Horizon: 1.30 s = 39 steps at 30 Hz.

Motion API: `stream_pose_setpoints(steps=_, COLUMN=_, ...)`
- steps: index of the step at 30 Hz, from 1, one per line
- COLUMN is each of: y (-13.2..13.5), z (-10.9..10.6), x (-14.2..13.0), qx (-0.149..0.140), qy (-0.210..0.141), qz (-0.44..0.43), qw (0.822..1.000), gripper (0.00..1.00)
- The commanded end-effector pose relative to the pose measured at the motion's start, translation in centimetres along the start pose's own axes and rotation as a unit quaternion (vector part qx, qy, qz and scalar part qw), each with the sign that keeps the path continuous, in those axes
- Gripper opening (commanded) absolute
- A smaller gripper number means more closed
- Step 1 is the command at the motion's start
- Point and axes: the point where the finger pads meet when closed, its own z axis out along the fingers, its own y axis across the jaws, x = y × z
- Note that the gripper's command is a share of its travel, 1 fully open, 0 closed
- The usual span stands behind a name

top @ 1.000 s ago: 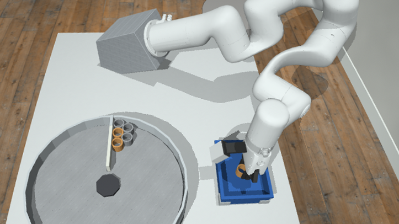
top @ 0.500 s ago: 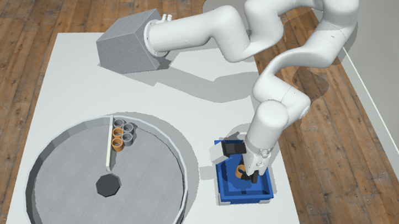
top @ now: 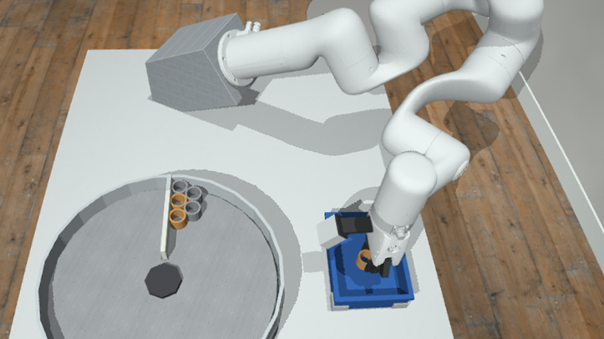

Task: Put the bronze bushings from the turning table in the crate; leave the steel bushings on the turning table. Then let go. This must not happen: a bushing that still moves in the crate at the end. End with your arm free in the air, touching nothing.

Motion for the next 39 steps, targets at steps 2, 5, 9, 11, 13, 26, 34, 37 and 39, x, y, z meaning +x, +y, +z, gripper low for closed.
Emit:
stream_pose_setpoints(steps=2, y=-0.11, z=0.06, x=0.01, qx=0.002, qy=0.0, qz=0.0, qw=1.0, gripper=0.0)
stream_pose_setpoints(steps=5, y=-0.11, z=0.17, x=0.01, qx=0.002, qy=0.0, qz=0.0, qw=1.0, gripper=0.0)
stream_pose_setpoints(steps=9, y=-0.12, z=0.24, x=0.02, qx=0.002, qy=0.0, qz=0.0, qw=1.0, gripper=0.0)
stream_pose_setpoints(steps=11, y=-0.12, z=0.3, x=0.02, qx=0.002, qy=0.0, qz=0.0, qw=1.0, gripper=0.0)
stream_pose_setpoints(steps=13, y=-0.12, z=0.35, x=0.02, qx=0.002, qy=0.0, qz=0.0, qw=1.0, gripper=0.0)
stream_pose_setpoints(steps=26, y=-0.12, z=0.4, x=0.02, qx=0.002, qy=0.0, qz=0.0, qw=1.0, gripper=0.0)
stream_pose_setpoints(steps=34, y=-0.12, z=0.4, x=0.02, qx=0.002, qy=0.0, qz=0.0, qw=1.0, gripper=0.41)
stream_pose_setpoints(steps=37, y=-0.12, z=0.4, x=0.02, qx=0.002, qy=0.0, qz=0.0, qw=1.0, gripper=0.41)
stream_pose_setpoints(steps=39, y=-0.12, z=0.4, x=0.02, qx=0.002, qy=0.0, qz=0.0, qw=1.0, gripper=0.41)
